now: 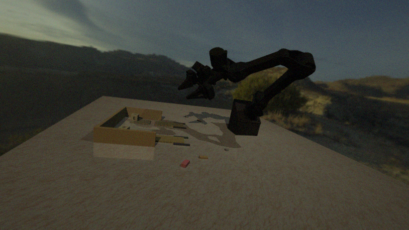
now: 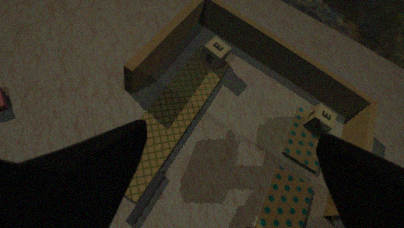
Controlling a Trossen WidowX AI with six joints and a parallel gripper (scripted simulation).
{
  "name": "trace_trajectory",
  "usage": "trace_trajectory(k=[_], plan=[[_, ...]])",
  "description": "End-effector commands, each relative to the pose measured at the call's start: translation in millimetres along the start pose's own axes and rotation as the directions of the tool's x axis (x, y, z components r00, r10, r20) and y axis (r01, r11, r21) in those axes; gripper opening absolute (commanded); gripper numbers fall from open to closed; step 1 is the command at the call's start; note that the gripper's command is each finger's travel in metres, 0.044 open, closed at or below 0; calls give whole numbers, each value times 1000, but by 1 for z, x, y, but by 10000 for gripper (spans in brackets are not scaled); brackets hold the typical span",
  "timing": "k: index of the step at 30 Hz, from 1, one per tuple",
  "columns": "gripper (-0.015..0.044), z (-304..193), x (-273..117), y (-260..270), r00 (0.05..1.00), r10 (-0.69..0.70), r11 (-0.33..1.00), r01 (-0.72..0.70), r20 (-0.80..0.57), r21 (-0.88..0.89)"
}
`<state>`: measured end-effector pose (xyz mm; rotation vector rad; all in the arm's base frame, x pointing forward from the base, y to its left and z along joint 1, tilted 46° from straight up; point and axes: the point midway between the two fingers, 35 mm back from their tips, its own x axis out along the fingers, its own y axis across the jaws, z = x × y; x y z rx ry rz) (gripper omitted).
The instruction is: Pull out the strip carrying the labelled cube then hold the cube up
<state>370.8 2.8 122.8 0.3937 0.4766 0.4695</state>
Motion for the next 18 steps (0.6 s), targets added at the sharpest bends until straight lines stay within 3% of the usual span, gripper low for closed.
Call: trace_trajectory(k=[1,4,18], plan=[[400,-26,-36,-31,1000,-24,967,25,-6,253],[400,-36,-51,-41,1000,-31,935,29,1,355],[400,-36,-51,-41,1000,-31,935,29,1,355]])
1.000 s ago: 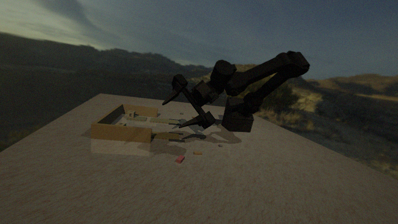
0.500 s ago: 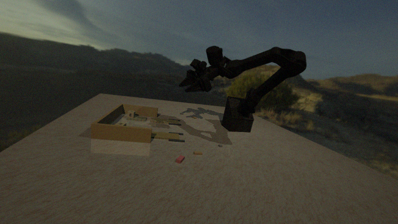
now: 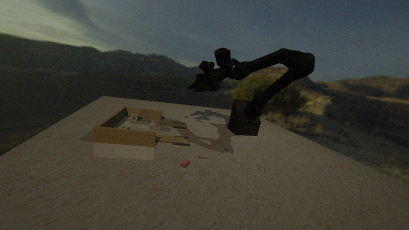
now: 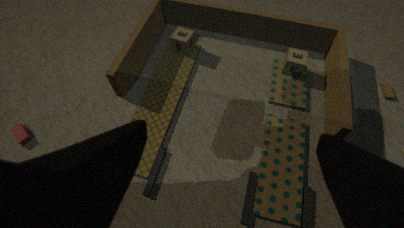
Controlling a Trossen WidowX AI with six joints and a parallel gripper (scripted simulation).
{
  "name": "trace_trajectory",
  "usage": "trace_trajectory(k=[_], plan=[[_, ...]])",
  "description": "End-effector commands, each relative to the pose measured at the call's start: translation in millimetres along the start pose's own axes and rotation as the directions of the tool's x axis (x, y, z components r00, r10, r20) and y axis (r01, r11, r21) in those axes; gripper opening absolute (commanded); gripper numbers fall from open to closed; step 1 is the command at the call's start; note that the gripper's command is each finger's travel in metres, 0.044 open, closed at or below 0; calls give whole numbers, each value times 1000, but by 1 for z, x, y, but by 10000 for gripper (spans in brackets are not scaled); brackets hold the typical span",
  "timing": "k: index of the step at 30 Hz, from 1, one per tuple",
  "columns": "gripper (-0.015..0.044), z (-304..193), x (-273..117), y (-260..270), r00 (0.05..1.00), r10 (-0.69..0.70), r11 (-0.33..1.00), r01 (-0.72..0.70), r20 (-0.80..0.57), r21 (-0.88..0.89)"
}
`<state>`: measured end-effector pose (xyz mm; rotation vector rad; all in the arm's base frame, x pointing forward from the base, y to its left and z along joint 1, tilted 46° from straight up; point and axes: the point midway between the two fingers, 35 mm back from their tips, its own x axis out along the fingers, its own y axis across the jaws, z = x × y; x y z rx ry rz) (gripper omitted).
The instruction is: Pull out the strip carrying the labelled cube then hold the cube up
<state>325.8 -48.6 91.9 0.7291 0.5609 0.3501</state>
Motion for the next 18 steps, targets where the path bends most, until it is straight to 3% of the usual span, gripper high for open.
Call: trace_trajectory(k=[1,8,15,18], plan=[[374,0,1,1,1000,3,1000,-3,-6,8],[190,7,49,15,970,14,996,8,-244,88],[6,-4,95,48,861,18,991,52,-509,123],[0,-13,110,66,788,18,989,76,-615,127]])
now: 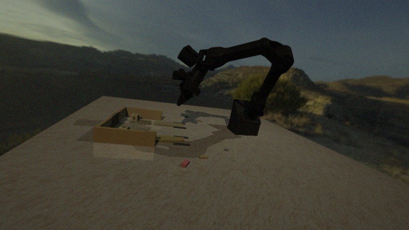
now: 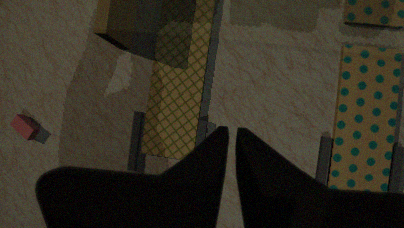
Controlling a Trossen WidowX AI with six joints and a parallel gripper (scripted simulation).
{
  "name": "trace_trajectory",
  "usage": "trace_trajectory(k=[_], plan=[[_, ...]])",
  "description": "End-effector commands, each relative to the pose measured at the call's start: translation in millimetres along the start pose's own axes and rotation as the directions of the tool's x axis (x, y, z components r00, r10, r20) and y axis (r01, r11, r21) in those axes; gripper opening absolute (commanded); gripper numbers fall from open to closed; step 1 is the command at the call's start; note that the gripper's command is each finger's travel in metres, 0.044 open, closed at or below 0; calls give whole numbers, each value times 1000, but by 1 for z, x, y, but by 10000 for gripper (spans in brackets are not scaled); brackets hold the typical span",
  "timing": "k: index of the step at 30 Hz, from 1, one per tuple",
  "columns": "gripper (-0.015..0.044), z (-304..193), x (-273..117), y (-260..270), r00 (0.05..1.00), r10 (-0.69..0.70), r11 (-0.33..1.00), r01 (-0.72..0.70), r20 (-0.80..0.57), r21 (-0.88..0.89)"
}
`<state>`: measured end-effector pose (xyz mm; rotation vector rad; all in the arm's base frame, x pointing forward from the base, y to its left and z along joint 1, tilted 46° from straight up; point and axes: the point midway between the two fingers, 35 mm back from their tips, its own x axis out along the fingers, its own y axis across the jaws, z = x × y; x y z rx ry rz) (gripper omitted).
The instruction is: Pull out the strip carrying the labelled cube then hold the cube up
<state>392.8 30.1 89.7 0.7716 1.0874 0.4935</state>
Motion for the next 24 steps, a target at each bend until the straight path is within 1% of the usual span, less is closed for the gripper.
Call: trace_trajectory(k=[1,6,8,14,24], plan=[[0,-5,26,26,982,-29,999,33,-187,15],[0,-14,48,58,928,-56,997,72,-368,29],[0,-18,53,66,910,-64,996,83,-410,30],[0,-19,54,67,907,-65,996,85,-415,30],[0,-24,69,65,907,-65,996,85,-415,29]])
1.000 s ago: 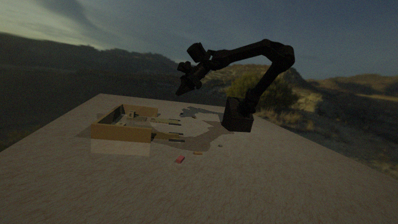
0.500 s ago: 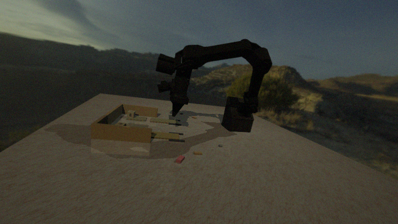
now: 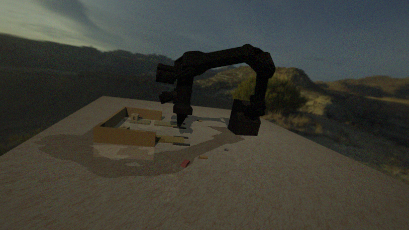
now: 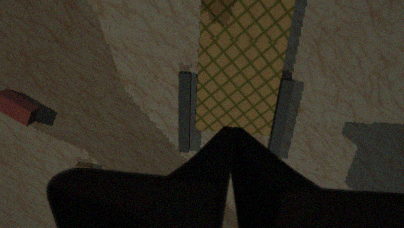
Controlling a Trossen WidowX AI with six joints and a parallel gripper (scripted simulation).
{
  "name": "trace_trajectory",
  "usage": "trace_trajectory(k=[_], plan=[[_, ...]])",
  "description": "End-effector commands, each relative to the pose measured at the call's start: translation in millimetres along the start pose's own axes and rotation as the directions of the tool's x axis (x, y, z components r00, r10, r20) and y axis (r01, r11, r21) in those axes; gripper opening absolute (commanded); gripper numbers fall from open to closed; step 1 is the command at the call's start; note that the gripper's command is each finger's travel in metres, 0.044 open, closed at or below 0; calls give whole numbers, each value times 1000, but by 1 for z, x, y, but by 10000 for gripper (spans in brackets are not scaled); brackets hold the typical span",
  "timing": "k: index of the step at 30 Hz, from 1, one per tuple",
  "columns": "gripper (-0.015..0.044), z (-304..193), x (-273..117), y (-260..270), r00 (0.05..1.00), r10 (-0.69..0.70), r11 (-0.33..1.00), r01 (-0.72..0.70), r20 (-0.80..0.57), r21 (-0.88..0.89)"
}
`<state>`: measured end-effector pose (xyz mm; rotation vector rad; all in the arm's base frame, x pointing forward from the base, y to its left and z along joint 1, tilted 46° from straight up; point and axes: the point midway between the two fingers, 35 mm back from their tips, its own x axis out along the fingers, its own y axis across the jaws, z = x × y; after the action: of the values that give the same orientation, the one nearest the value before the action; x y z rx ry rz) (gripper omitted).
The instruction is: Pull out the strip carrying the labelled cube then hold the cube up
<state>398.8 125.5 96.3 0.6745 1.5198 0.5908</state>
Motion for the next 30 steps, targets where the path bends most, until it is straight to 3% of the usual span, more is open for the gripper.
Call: trace_trajectory(k=[1,30], plan=[[0,0,6,-2,1000,-3,1000,3,0,7],[0,-1,53,-5,1000,0,1000,0,-1,7]])
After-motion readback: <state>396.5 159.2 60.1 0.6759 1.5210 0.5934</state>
